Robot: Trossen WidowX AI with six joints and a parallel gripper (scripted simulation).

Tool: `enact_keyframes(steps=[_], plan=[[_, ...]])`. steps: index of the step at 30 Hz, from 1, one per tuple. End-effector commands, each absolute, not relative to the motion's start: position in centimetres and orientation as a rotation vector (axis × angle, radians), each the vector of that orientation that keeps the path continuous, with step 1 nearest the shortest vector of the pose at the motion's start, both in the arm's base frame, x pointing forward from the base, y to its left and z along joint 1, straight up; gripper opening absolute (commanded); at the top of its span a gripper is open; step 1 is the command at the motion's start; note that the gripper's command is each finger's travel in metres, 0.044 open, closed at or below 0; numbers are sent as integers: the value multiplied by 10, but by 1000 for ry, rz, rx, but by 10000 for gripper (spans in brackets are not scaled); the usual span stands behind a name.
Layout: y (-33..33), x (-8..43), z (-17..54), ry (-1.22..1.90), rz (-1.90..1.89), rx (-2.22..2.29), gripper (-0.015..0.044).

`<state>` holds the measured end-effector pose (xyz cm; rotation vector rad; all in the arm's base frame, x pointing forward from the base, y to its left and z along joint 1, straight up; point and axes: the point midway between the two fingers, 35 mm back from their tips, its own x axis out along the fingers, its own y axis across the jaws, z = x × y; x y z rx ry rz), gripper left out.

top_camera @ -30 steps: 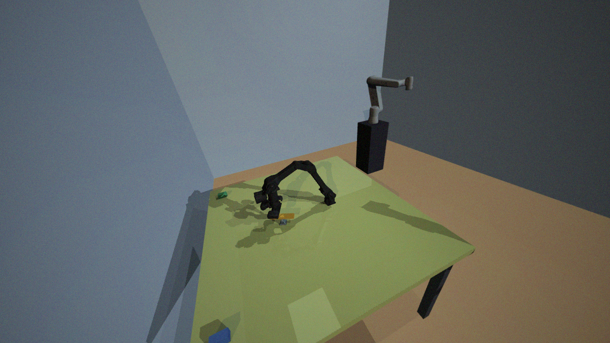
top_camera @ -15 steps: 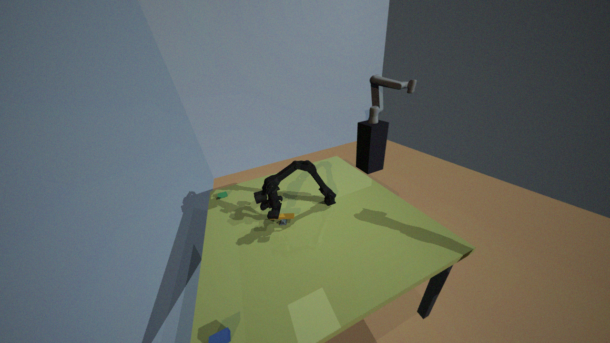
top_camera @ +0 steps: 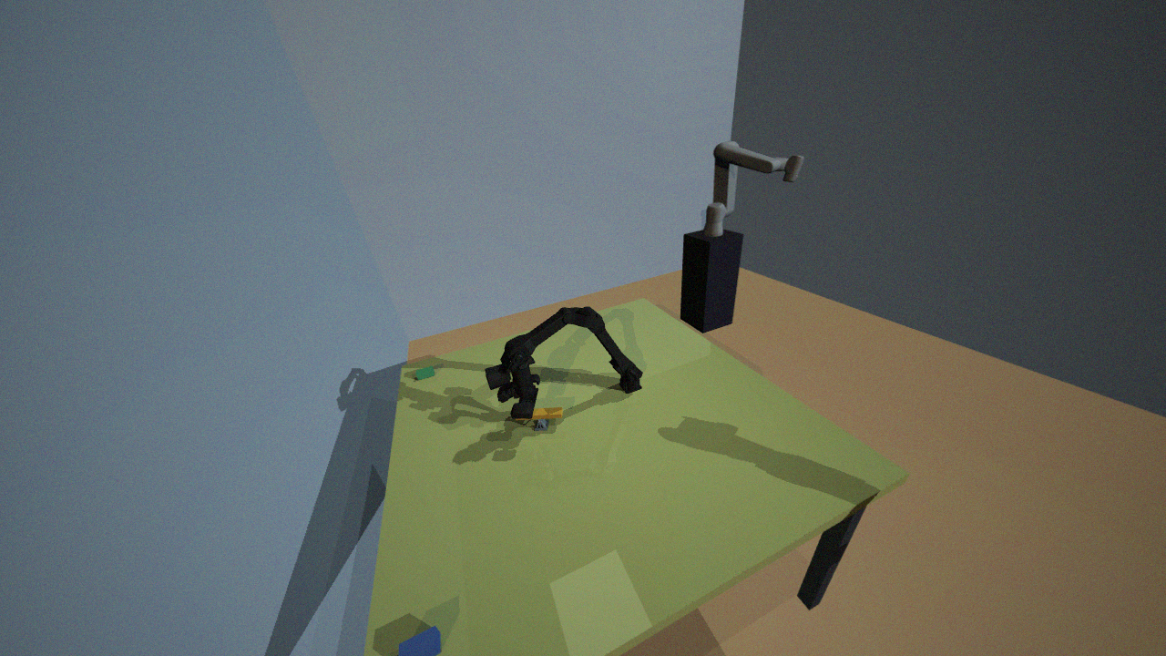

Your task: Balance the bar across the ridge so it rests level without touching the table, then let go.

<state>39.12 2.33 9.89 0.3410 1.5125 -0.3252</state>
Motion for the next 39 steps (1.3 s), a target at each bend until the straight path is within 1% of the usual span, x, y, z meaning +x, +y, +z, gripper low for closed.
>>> enact_keyframes(steps=[1, 32, 38, 39], plan=[[23, 392, 98, 1513, -324, 338, 0], [23, 391, 99, 1512, -325, 341, 0], [23, 391, 99, 1512, -325, 341, 158], [23, 391, 99, 1512, -325, 341, 167]])
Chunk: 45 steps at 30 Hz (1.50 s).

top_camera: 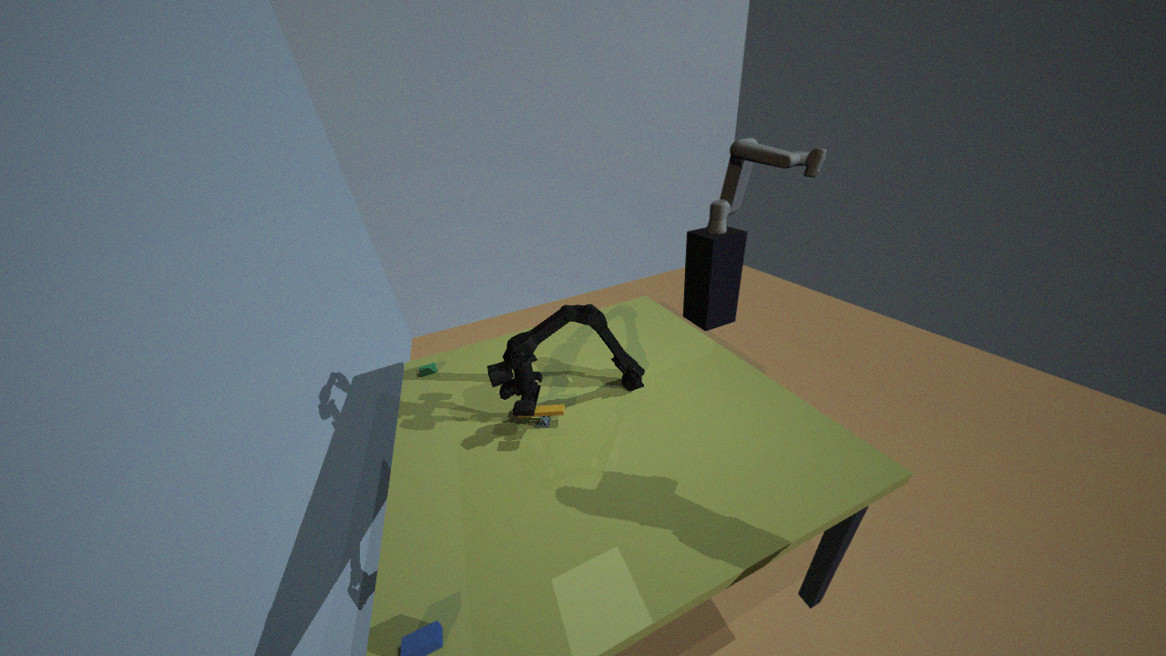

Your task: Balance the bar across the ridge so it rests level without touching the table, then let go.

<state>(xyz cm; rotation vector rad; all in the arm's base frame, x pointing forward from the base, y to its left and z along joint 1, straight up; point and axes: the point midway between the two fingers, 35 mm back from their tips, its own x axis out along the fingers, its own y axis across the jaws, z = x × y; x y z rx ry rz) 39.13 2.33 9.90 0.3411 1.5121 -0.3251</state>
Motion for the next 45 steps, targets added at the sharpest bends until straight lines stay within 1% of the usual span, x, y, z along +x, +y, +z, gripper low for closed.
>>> enact_keyframes(steps=[1, 43, 44, 45], plan=[[23, 391, 99, 1512, -325, 341, 167], [23, 391, 99, 1512, -325, 341, 173], [23, 391, 99, 1512, -325, 341, 185], [23, 391, 99, 1512, -325, 341, 185]])
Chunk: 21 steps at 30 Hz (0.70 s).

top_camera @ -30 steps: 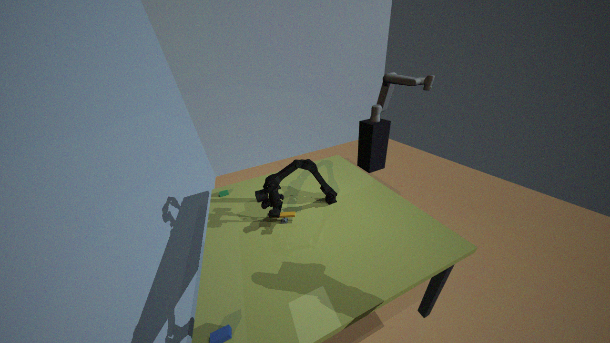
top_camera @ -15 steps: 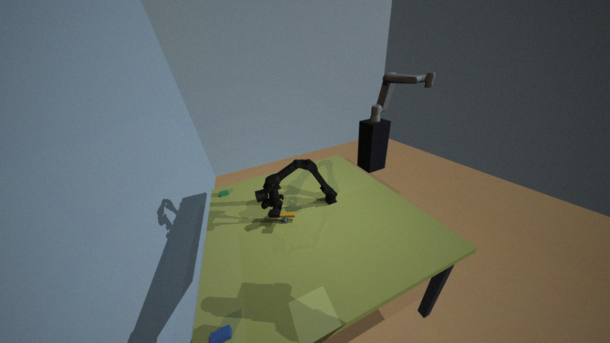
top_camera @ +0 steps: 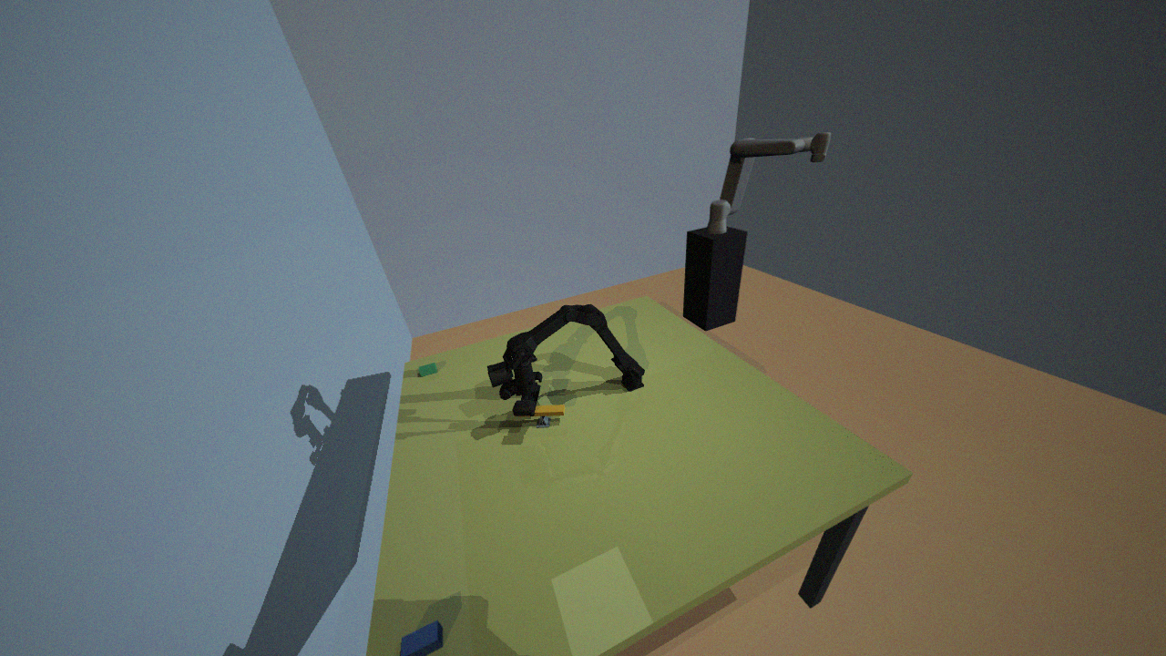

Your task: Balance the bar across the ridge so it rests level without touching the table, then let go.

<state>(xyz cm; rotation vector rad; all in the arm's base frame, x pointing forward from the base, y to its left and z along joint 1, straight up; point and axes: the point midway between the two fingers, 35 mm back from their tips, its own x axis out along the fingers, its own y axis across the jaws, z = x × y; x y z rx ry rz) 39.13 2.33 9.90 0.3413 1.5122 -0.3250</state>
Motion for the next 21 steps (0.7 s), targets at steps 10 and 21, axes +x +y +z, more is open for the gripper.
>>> enact_keyframes(steps=[10, 21], plan=[[23, 391, 99, 1512, -325, 341, 185], [23, 391, 99, 1512, -325, 341, 440]])
